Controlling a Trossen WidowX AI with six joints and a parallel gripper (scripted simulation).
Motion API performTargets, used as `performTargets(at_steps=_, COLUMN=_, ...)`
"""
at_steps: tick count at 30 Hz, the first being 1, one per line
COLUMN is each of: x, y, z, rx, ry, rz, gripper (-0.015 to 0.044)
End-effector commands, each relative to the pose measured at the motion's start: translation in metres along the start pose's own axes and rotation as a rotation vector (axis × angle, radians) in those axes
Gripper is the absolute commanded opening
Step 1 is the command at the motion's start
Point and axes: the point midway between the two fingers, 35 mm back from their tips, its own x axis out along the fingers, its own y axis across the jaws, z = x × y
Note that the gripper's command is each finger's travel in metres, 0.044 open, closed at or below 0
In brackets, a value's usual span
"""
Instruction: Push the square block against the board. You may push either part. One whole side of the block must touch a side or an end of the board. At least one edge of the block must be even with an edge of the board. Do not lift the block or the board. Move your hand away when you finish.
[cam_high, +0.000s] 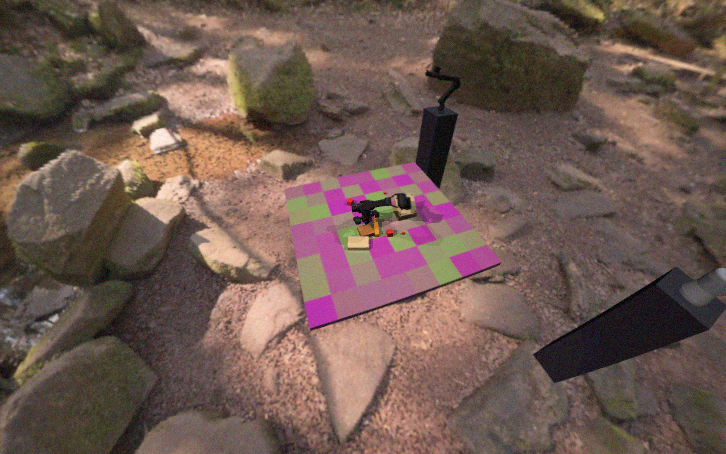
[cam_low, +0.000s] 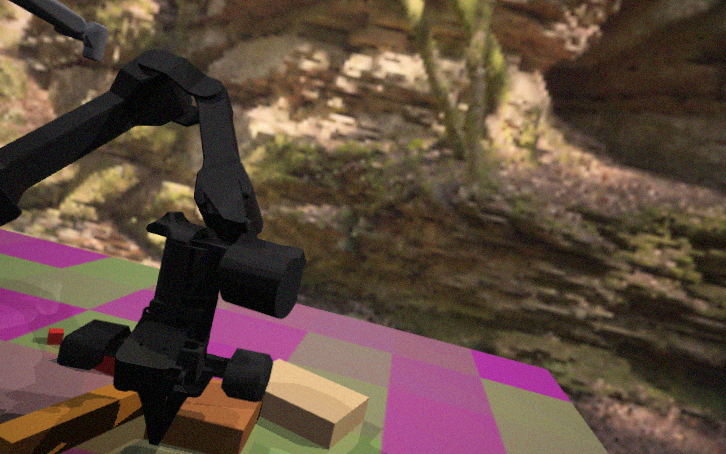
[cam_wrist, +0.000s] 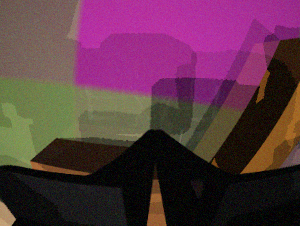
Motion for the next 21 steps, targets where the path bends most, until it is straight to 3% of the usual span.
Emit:
performTargets(at_steps=1, x=0.002, y=0.000, z=-0.009, rx=-0.006, ry=0.009, rz=-0.004, gripper=0.0000)
performTargets(at_steps=21, x=0.002, y=0.003, z=-0.029, rx=-0.006, ry=0.008, rz=-0.004, gripper=0.0000)
